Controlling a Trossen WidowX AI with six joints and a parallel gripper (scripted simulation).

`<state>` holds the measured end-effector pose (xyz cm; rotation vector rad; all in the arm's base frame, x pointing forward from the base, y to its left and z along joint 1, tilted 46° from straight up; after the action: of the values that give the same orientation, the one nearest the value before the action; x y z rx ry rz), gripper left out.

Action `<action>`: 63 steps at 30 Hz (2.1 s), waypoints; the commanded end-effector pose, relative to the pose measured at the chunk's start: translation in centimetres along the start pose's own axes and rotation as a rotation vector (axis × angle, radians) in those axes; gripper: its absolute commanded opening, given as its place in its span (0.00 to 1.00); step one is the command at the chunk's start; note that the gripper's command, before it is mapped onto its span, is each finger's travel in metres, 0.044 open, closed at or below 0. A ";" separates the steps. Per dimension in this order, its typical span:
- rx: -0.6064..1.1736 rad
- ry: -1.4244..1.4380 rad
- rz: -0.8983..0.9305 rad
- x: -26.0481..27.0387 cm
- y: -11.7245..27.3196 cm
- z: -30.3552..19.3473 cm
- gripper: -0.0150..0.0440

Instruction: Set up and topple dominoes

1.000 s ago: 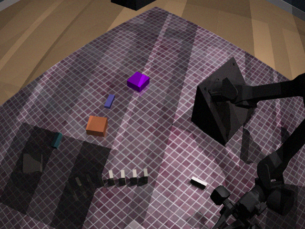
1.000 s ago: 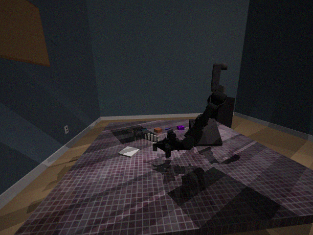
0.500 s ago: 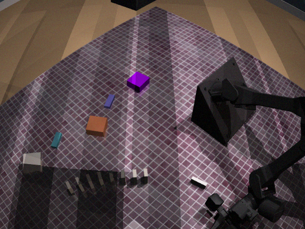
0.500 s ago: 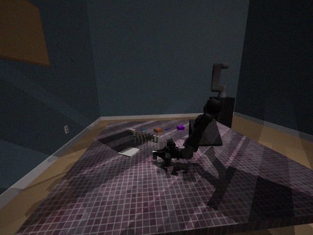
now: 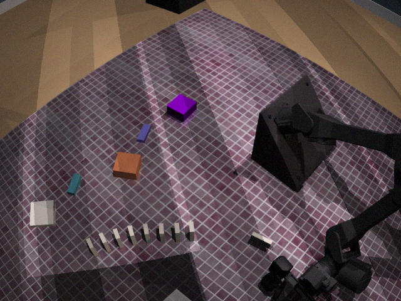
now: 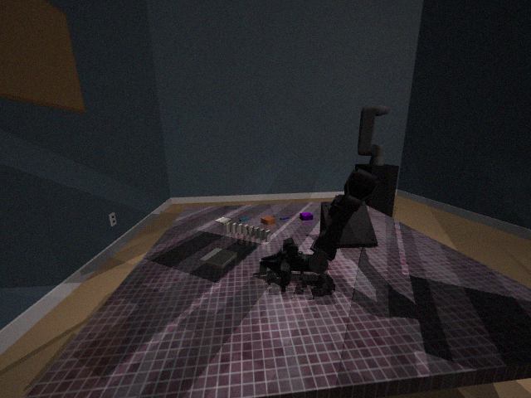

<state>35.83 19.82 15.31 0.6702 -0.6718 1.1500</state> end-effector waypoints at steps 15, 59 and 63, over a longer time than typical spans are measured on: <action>-0.002 -0.003 0.000 0.4 0.0 3.2 1.00; 1.293 1.209 1.082 0.7 -3.6 10.0 1.00; 1.293 1.209 1.082 0.7 -3.6 10.0 1.00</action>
<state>41.69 11.39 17.00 0.5210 1.0469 2.1021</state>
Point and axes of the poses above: the point midway between the two fingers, 35 mm back from their tips, its own y axis back along the fingers, its own x axis across the jaws, z = x × y, the point moved 1 cm from there along y, back along the fingers, and after that the axes turned 5 degrees about -y, right-handed, at the moved point
